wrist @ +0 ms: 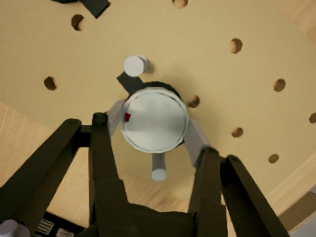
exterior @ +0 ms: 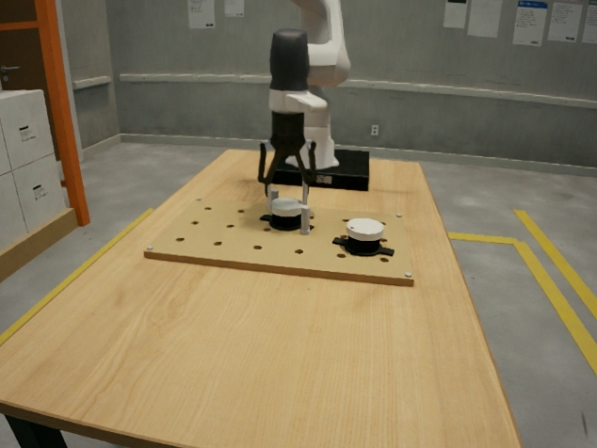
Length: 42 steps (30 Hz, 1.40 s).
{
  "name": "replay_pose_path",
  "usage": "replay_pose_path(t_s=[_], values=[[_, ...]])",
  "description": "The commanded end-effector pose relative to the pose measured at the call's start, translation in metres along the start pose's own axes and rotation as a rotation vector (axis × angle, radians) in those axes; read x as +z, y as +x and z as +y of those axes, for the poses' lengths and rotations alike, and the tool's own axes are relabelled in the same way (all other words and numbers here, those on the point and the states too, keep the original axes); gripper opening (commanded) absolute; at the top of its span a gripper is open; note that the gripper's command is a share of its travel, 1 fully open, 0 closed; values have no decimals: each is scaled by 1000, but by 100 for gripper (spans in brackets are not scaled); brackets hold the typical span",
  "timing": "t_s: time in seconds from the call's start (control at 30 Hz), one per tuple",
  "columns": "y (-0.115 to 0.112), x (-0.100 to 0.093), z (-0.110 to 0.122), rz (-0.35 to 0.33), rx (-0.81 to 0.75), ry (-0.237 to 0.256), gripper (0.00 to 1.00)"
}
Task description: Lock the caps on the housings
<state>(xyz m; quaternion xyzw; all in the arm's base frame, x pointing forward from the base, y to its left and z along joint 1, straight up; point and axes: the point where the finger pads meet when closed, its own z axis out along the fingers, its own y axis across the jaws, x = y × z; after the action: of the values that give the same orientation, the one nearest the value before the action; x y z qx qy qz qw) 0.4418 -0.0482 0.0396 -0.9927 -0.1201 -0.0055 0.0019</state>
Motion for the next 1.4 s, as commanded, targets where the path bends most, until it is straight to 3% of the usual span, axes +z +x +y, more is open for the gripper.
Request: replay_pose_path(t_s=[0.0,0.8,0.83,1.37], values=[[-2,1,-1,-11,49,-3,10],[-2,1,-1,-11,49,-3,10],[-2,1,-1,-11,49,-3,78],[-2,1,-1,-11,49,-3,78]])
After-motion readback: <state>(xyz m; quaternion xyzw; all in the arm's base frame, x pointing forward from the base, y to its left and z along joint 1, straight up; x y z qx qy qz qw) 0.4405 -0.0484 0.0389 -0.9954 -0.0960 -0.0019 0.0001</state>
